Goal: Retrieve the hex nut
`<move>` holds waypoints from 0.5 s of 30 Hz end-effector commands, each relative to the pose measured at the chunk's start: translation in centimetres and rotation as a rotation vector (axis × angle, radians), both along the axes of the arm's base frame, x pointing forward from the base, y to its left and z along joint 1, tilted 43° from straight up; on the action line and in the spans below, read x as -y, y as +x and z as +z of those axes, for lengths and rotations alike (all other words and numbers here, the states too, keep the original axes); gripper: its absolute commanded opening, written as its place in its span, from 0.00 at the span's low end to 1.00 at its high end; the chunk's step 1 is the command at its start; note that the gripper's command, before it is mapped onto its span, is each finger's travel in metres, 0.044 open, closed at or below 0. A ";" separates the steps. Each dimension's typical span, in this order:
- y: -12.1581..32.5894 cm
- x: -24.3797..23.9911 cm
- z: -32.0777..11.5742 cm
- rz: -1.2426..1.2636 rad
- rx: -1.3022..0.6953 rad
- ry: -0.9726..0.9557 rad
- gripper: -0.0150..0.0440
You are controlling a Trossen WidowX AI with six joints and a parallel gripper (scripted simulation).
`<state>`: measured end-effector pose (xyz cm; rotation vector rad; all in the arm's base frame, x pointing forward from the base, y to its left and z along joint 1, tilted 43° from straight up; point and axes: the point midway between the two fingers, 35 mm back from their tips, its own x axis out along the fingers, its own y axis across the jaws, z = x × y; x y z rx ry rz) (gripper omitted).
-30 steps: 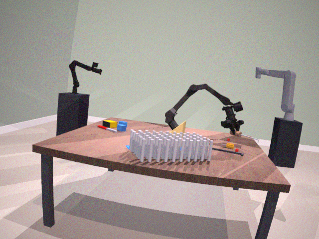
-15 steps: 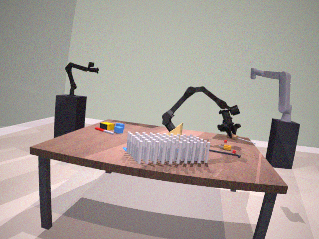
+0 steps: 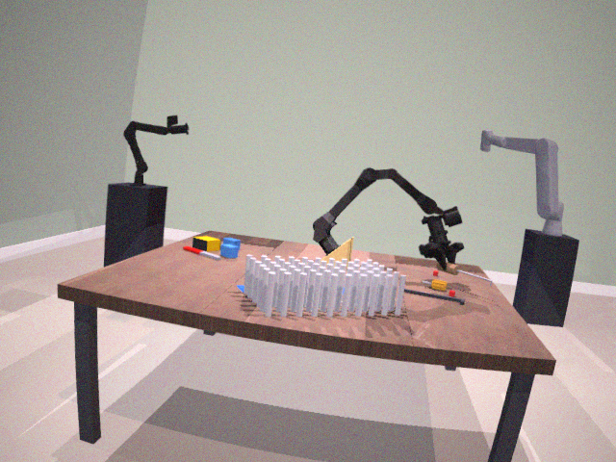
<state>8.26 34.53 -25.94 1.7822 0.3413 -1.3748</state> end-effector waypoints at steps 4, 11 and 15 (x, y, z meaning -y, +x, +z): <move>0.0 0.6 -0.5 0.003 0.004 -0.003 0.25; -0.1 1.1 -0.9 0.003 0.004 -0.003 0.25; -0.1 1.4 -1.1 0.003 0.004 -0.004 0.25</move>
